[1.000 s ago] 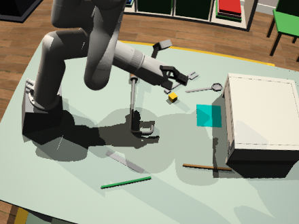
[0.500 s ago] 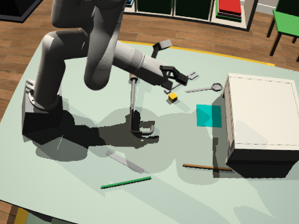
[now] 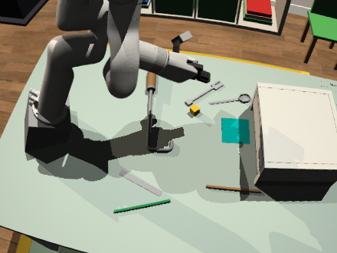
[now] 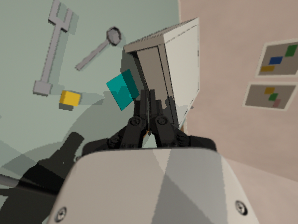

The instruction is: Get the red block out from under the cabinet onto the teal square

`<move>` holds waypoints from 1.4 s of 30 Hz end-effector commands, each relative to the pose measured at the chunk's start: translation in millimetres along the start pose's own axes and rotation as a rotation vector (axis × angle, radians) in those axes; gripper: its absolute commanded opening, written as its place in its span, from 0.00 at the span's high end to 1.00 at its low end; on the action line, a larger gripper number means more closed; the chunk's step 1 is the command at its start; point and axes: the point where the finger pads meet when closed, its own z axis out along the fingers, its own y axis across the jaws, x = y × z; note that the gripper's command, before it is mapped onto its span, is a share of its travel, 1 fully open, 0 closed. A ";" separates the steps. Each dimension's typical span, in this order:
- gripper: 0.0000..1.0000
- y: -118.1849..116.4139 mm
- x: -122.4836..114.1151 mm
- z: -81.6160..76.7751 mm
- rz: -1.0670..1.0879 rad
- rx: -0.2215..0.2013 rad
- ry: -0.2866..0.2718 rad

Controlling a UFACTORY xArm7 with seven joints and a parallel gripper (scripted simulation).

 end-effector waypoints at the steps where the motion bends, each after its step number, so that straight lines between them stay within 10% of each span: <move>1: 1.00 -5.9 43.7 8.0 -0.068 0.062 0.123; 14: 1.00 -72.1 167.7 -15.6 -0.427 0.354 0.489; 18: 1.00 -98.7 187.1 -32.9 -0.569 0.461 0.563; 21: 1.00 -98.7 187.1 -32.9 -0.569 0.461 0.563; 23: 1.00 -123.5 195.3 -51.5 -0.720 0.570 0.613; 33: 1.00 -162.8 174.2 -95.7 -1.157 0.841 0.616; 42: 1.00 -158.4 145.6 -114.4 -1.432 0.975 0.525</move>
